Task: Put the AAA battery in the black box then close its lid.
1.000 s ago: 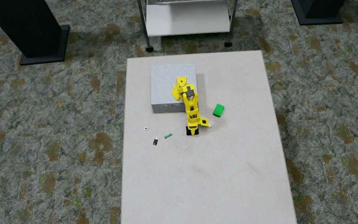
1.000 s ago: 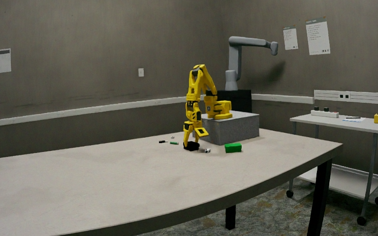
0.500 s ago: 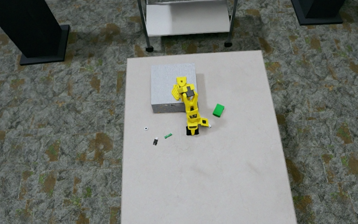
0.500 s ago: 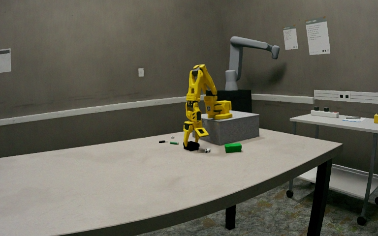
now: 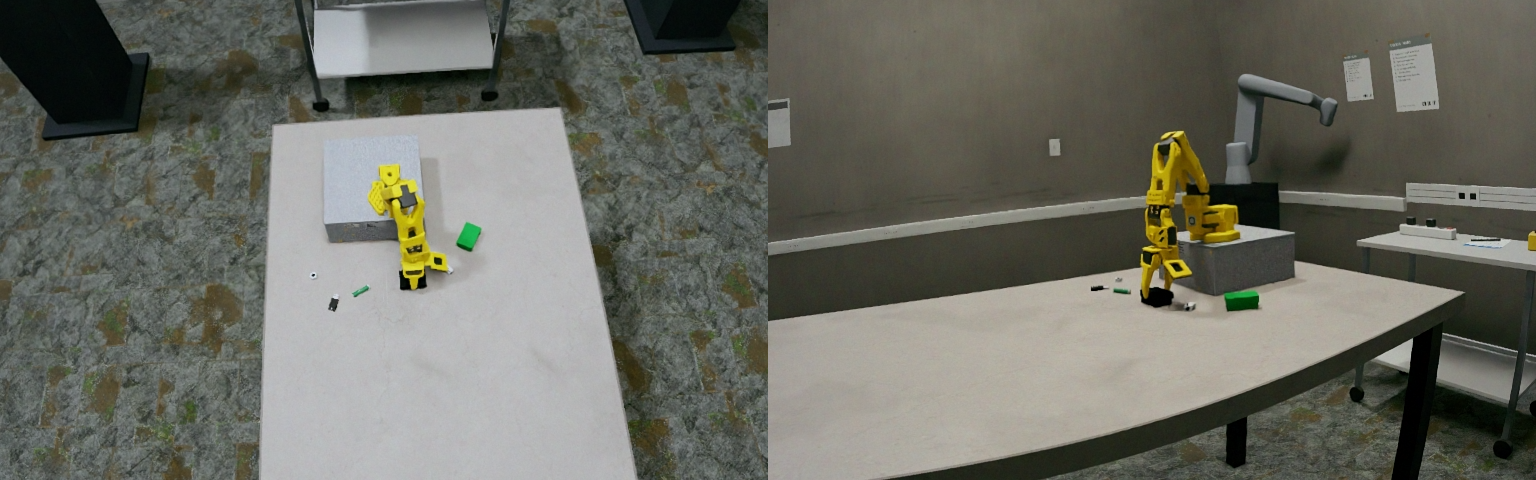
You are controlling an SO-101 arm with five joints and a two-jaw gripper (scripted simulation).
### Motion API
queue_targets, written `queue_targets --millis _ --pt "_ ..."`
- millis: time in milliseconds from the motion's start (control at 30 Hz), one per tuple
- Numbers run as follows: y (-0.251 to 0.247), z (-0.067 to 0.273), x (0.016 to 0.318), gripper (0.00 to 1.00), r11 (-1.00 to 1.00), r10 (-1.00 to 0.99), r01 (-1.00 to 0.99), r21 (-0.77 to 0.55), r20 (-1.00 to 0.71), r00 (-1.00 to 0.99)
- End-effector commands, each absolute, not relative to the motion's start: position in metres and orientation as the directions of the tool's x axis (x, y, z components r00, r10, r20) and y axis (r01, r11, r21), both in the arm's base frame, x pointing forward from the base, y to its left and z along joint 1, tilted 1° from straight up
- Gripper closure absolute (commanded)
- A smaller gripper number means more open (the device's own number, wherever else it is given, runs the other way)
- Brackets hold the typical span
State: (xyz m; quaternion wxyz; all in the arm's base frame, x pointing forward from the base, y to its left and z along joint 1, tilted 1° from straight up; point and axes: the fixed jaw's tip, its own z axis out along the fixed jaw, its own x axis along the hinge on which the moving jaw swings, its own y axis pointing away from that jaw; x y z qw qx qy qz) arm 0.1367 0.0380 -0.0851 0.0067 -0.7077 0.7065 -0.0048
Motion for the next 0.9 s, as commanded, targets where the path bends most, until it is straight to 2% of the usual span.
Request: queue_targets --millis 0,500,867 --pt "0.039 -0.087 0.135 0.76 -0.006 -1.0 -1.0 -0.009 -0.003 0.006" --pt "0.04 -0.077 0.137 0.76 -0.006 -1.0 -1.0 -0.009 -0.003 0.006" --pt "0.04 -0.056 0.138 0.76 -0.006 -1.0 -1.0 -0.009 -0.003 0.006"
